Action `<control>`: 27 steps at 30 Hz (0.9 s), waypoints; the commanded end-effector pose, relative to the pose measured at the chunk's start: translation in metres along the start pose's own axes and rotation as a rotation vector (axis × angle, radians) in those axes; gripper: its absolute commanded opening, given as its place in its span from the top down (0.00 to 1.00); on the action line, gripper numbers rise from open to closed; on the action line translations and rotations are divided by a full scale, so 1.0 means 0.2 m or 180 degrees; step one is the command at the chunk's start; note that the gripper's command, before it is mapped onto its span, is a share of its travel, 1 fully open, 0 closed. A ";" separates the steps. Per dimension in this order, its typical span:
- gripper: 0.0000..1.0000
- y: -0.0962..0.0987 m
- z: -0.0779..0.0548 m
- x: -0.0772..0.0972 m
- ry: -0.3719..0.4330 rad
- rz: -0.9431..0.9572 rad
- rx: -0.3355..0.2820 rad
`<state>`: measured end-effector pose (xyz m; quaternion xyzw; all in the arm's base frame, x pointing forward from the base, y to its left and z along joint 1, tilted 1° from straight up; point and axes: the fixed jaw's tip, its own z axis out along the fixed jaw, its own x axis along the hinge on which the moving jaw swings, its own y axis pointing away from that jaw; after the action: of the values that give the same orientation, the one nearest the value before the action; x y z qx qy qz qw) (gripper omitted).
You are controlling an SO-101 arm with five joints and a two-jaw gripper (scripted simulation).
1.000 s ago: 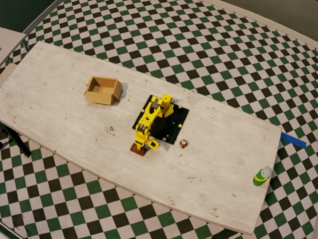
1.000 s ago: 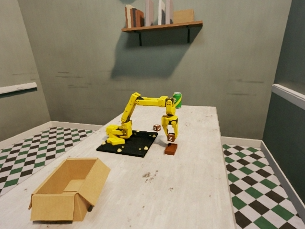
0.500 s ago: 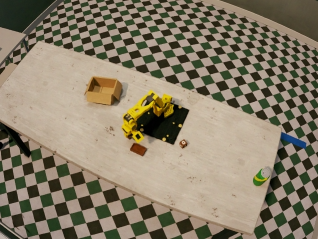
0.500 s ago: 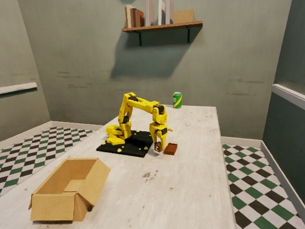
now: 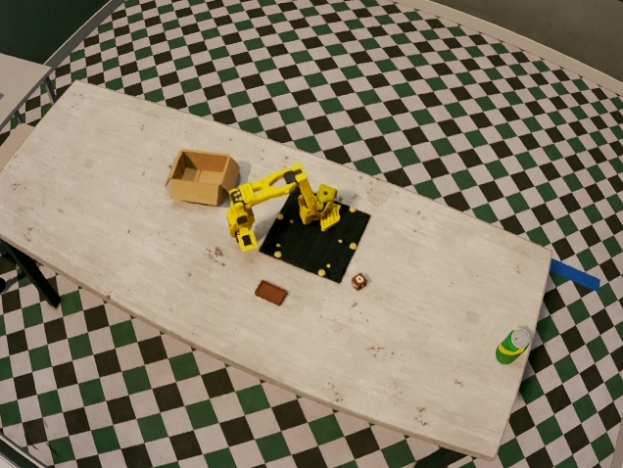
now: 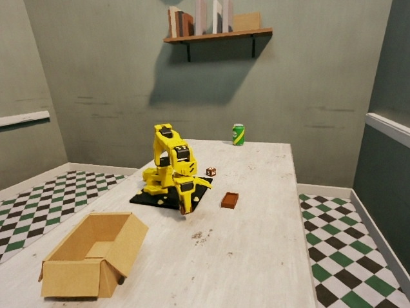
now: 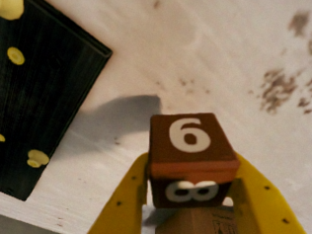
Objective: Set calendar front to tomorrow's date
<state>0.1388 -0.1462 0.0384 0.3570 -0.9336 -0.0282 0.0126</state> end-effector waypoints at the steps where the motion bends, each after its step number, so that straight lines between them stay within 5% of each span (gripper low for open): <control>1: 1.00 0.00 -0.01 0.01 -0.0008 0.0014 0.0058; 27: 1.00 0.00 0.00 0.01 -0.0008 0.0014 0.0058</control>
<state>0.1384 -0.1470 0.0361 0.3556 -0.9342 -0.0259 0.0115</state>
